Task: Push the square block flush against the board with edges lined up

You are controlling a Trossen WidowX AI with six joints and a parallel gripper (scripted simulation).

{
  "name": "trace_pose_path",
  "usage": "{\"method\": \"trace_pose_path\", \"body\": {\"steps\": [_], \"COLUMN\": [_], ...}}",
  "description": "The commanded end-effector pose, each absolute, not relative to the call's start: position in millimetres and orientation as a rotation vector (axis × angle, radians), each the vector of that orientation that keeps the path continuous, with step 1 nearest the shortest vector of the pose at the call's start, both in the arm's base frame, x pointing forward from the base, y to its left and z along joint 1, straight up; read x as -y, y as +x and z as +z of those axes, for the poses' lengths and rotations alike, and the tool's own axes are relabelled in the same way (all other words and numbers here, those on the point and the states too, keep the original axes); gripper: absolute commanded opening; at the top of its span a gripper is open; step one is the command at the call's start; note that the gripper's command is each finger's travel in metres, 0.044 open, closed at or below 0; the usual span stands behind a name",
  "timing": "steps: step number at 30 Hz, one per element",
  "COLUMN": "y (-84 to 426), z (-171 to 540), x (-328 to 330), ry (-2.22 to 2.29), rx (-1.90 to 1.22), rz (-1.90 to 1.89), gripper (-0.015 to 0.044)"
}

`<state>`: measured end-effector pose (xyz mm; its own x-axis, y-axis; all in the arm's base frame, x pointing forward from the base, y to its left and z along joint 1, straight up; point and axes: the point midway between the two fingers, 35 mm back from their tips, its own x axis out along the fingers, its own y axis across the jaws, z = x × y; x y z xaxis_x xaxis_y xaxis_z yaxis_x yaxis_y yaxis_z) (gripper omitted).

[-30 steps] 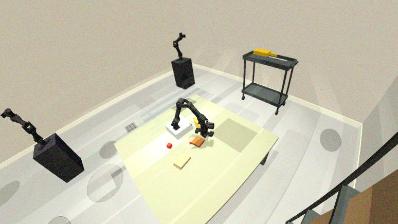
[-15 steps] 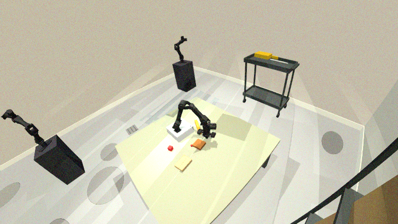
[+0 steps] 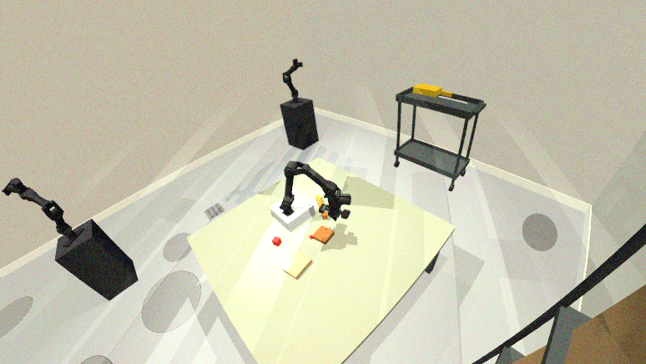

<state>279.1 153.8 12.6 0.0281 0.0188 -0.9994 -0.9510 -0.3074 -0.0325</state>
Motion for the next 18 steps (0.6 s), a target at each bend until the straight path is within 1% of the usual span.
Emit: {"method": "trace_pose_path", "body": {"steps": [1, 18], "y": [276.9, 253.4], "z": [14.9, 19.4], "x": [-145.8, -100.2], "ry": [-1.368, -0.934], "rx": [-1.062, -1.328], "rz": [1.346, 0.924], "gripper": [0.0, 0.0]}}
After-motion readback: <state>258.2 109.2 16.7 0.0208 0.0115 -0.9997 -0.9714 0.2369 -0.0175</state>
